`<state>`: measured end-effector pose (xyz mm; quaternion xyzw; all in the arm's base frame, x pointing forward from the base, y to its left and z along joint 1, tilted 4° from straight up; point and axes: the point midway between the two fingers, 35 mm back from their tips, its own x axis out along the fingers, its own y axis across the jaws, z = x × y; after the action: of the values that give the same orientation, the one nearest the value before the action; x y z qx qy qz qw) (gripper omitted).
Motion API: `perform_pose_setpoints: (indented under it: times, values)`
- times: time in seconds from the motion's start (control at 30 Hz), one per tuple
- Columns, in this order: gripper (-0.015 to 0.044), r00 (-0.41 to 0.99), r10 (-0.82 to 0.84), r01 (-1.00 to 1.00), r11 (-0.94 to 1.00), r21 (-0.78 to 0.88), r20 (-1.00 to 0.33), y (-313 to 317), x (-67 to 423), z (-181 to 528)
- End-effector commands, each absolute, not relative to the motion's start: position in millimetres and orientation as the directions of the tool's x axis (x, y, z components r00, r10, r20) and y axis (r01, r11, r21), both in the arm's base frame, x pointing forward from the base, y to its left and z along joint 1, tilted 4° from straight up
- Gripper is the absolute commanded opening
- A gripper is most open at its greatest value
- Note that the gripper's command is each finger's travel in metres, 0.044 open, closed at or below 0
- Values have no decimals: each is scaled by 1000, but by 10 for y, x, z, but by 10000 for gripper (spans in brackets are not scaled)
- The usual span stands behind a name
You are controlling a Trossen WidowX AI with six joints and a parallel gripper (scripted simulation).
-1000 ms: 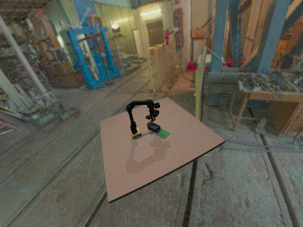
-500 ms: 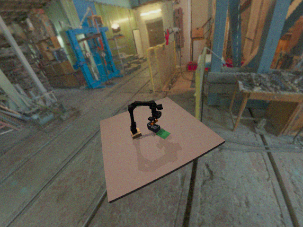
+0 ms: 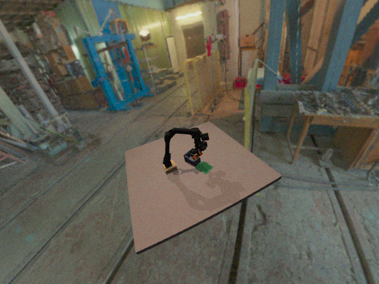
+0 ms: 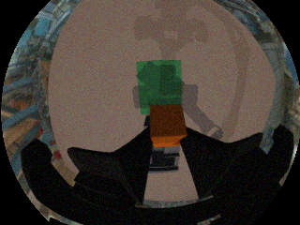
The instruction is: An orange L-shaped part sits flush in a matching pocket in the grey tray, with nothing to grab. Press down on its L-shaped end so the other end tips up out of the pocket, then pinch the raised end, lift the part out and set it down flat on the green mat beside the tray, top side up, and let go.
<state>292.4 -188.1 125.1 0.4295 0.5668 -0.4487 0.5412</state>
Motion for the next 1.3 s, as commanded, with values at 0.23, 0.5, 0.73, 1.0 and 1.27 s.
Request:
perform_pose_setpoints:
  times: [0.23,0.5,0.73,1.0,1.27]
  values:
    - [0,-47,-9,972,230,-48,-999,-2347,2991,1264]
    - [0,-47,-10,972,230,-48,-999,-2448,3001,1249]
    - [0,-47,-10,972,230,-48,-999,-2450,2997,1150]
    - [0,-47,-10,972,230,-48,-999,-2451,2992,1024]
    - [0,-47,-10,972,230,-48,-999,-2453,2986,899]
